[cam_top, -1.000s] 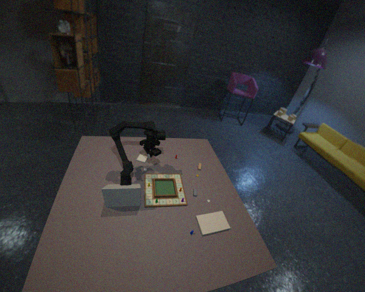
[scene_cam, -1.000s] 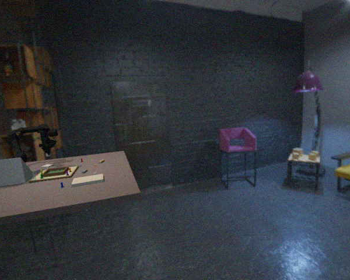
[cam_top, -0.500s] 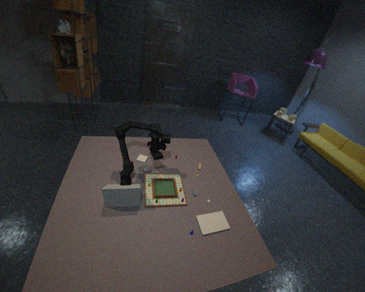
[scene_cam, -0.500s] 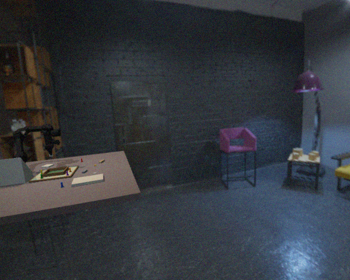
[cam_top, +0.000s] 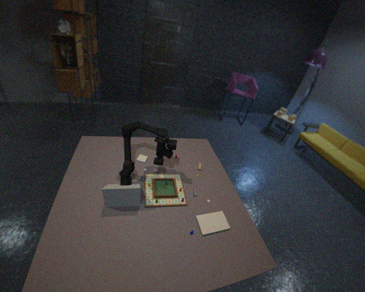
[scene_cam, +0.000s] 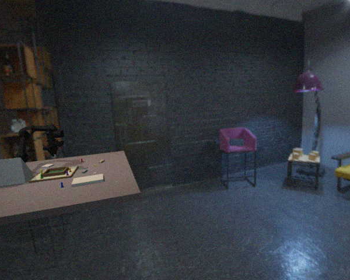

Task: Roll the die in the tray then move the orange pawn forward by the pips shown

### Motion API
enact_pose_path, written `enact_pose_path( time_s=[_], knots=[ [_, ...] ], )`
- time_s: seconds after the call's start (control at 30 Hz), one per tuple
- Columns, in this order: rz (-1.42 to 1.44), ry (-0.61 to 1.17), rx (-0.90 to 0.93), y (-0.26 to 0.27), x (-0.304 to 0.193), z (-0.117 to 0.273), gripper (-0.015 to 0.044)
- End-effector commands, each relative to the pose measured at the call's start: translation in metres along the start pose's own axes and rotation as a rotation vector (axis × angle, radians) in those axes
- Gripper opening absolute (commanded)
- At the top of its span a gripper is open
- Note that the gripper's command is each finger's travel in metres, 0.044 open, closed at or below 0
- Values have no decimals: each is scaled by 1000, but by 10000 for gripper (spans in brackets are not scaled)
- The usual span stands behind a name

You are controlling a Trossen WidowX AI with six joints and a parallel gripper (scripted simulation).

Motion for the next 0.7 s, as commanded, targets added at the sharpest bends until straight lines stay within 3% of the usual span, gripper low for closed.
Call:
enact_pose_path(
  time_s=[0.0,0.67],
  knots=[
    [-150,2,-5,-12,13,-3,0],
    [-834,17,-8,-74,63,-20,0]
  ],
)
Point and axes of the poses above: the point midway between the two fingers, 35 mm back from their tips, its own z axis back along the fingers, its own y axis across the jaws, x = y × z, the point moved 6 cm from there along z, back along the fingers, and after that the axes turned 6 degrees about -z, right-handed, at the moved point
